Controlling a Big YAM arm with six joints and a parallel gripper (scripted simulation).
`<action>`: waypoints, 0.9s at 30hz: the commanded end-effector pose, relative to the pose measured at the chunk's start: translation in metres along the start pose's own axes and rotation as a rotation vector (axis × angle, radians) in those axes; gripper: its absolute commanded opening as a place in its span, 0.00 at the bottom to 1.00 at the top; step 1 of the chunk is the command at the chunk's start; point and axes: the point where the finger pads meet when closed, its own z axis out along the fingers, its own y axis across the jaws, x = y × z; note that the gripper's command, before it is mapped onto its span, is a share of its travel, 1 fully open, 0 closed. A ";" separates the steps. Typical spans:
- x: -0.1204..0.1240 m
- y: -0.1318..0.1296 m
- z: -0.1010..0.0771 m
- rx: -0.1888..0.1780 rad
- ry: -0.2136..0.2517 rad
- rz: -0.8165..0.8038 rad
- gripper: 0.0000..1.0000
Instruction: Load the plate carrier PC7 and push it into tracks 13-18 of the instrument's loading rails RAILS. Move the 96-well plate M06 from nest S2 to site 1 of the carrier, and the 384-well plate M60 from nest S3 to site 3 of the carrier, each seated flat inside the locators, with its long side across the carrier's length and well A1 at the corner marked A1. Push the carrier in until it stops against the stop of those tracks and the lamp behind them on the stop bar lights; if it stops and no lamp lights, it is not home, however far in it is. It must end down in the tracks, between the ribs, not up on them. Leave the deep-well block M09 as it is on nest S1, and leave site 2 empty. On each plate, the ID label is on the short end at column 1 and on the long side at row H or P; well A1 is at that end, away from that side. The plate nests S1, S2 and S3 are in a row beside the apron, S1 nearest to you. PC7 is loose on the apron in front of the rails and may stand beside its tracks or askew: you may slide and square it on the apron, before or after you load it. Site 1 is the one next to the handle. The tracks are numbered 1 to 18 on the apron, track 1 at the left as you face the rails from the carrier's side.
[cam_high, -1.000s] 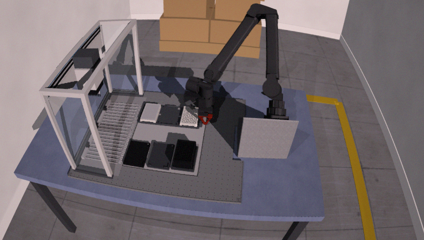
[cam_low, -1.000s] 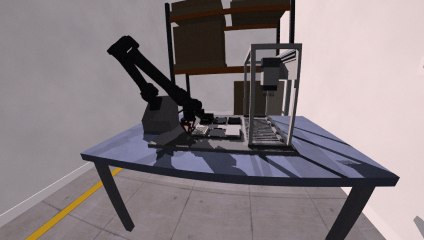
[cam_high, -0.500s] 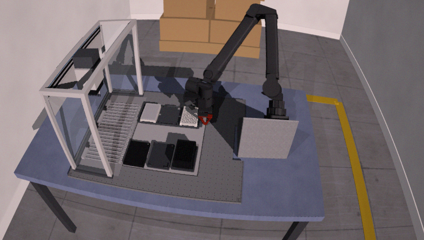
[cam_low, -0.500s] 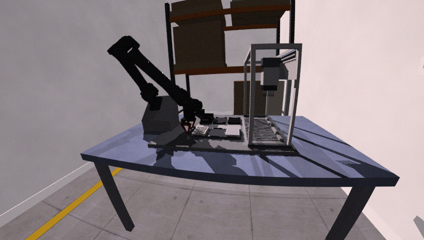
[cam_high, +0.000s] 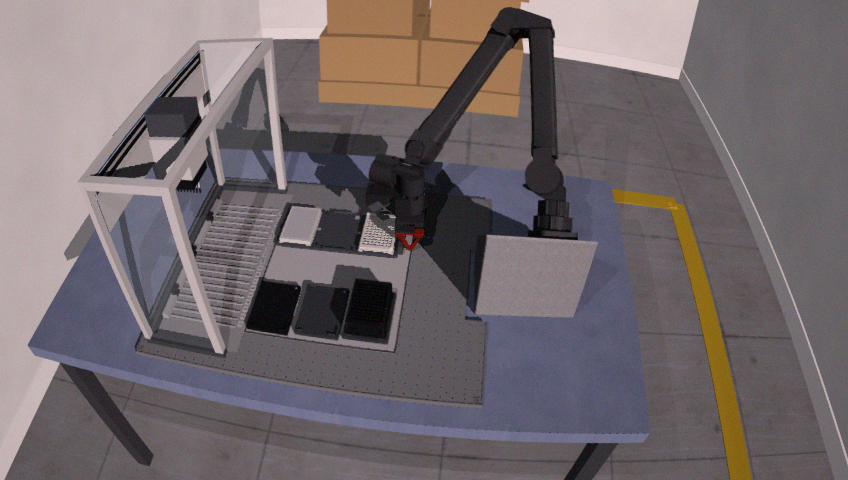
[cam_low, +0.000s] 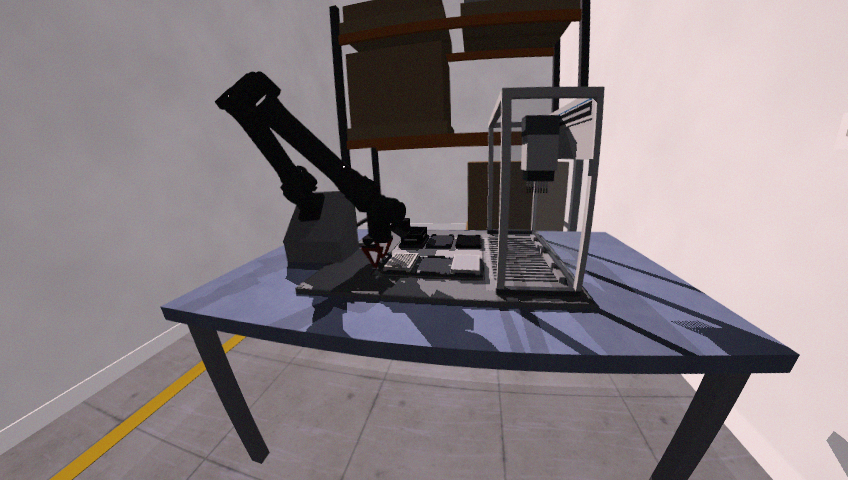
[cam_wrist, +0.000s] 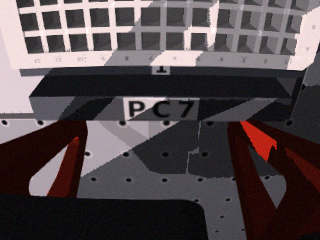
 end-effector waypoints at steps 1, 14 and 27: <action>-0.024 0.000 -0.009 -0.003 -0.039 -0.008 0.80; -0.030 -0.002 -0.011 -0.001 -0.043 -0.004 0.80; -0.035 -0.002 -0.011 -0.001 -0.044 -0.002 0.80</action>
